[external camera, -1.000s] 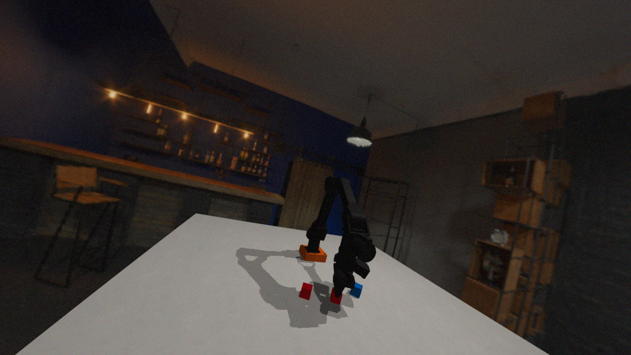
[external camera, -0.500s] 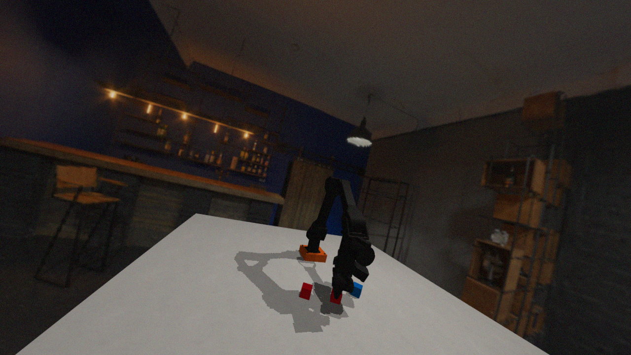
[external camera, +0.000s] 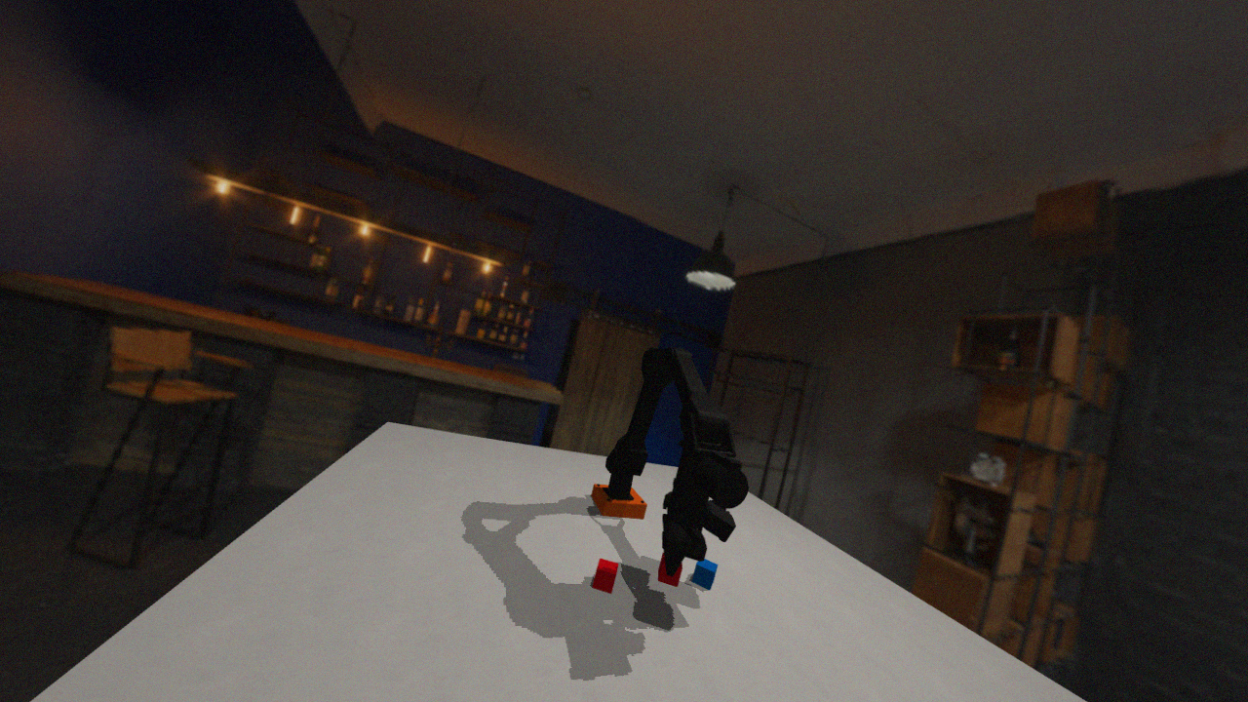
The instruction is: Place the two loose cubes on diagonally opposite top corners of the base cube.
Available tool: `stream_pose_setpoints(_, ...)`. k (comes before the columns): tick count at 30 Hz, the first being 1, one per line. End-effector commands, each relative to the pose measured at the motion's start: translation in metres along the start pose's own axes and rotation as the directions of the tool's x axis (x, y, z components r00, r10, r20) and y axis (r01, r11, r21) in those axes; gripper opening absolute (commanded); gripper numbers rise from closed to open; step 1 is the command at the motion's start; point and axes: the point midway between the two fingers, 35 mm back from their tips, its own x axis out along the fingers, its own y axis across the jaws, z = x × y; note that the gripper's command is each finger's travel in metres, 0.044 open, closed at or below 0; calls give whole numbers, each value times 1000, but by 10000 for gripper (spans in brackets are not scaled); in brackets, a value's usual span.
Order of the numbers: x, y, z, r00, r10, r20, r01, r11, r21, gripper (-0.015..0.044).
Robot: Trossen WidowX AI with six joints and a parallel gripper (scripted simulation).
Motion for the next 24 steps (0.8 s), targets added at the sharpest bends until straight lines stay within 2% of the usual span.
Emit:
stream_pose_setpoints(1, -14, -1, 1, 1000, -5, 7, 5, 1000, 0, 105)
stream_pose_setpoints(24, -80, 4, -1, 1000, -5, 7, 5, 1000, 6, 105)
